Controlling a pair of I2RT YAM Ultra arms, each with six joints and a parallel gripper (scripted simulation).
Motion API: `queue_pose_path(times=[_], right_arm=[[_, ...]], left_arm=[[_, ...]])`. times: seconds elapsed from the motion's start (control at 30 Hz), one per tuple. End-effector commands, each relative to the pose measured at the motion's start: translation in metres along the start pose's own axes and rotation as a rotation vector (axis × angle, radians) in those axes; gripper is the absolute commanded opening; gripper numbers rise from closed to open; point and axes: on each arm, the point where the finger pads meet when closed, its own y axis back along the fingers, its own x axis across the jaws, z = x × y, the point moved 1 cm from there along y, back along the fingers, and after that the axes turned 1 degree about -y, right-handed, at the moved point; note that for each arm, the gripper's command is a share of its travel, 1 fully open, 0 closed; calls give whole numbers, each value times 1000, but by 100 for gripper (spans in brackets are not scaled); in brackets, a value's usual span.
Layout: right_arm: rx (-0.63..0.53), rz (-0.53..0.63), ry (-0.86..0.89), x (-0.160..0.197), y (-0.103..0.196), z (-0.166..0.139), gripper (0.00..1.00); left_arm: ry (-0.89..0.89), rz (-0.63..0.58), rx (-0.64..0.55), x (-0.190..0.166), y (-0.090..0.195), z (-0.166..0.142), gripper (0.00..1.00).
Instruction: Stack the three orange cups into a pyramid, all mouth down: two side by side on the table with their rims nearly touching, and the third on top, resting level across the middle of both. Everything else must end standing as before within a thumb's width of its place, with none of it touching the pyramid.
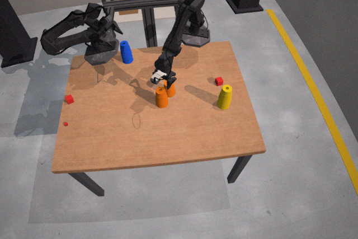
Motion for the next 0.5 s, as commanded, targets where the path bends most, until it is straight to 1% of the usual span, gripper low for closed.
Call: queue_pose_path(times=[0.0, 0.07, 0.17, 0.37, 0.47], right_arm=[[-11, 0, -2, 0, 0, 1, 100], [-11, 0, -2, 0, 0, 1, 100], [-11, 0, -2, 0, 0, 1, 100], [-11, 0, -2, 0, 0, 1, 100], [-11, 0, -2, 0, 0, 1, 100]], left_arm=[[-36, -22, 4, 1, -4, 10, 82], [-23, -9, -7, 3, -6, 14, 82], [-40, -23, 1, -3, -6, 13, 82], [-33, -15, -23, 0, -15, 20, 82], [-34, -17, -15, -1, -17, 18, 82]])
